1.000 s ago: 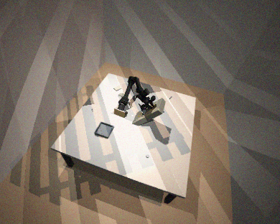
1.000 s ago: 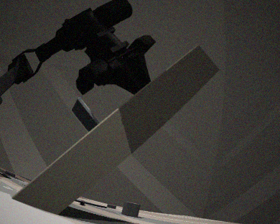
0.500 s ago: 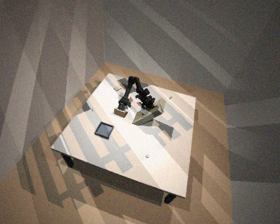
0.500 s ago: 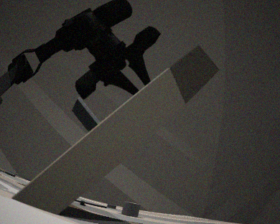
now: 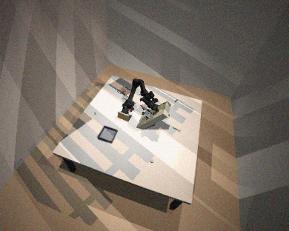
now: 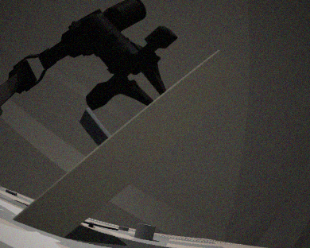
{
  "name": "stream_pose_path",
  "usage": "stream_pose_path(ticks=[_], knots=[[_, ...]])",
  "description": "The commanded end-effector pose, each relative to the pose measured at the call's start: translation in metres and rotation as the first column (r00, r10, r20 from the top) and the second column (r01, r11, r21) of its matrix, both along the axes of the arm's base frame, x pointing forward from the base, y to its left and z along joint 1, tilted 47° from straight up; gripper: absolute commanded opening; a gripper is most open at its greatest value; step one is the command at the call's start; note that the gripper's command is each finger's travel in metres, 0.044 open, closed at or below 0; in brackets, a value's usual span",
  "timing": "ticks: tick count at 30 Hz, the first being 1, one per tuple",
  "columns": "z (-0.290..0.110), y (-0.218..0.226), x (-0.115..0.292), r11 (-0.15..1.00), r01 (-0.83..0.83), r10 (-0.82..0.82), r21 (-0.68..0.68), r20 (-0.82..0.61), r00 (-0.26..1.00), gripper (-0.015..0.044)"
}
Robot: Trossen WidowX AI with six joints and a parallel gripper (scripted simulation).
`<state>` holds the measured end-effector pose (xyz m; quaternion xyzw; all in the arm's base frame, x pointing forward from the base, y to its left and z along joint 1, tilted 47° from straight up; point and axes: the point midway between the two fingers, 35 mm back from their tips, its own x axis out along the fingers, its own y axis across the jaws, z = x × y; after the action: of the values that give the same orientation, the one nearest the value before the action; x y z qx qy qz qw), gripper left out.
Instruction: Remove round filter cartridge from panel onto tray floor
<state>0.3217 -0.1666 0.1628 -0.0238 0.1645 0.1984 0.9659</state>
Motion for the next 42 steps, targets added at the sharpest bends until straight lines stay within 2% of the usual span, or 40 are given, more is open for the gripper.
stream_pose_path(ticks=[1, 10, 16, 35, 42], knots=[[-0.001, 0.003, 0.005, 0.994, 0.040, -0.034, 0.101, -0.055, 0.998, 0.0000], [-0.001, 0.003, 0.005, 0.921, 0.168, -0.105, 0.351, -0.192, 0.976, 0.0000], [-0.001, 0.000, 0.001, 0.940, 0.145, -0.095, 0.308, -0.173, 0.980, 0.0000], [0.022, -0.027, -0.060, 0.953, 0.127, -0.086, 0.276, -0.155, 0.984, 0.0000], [0.021, -0.024, -0.064, 0.953, 0.127, -0.087, 0.276, -0.152, 0.985, 0.0000]])
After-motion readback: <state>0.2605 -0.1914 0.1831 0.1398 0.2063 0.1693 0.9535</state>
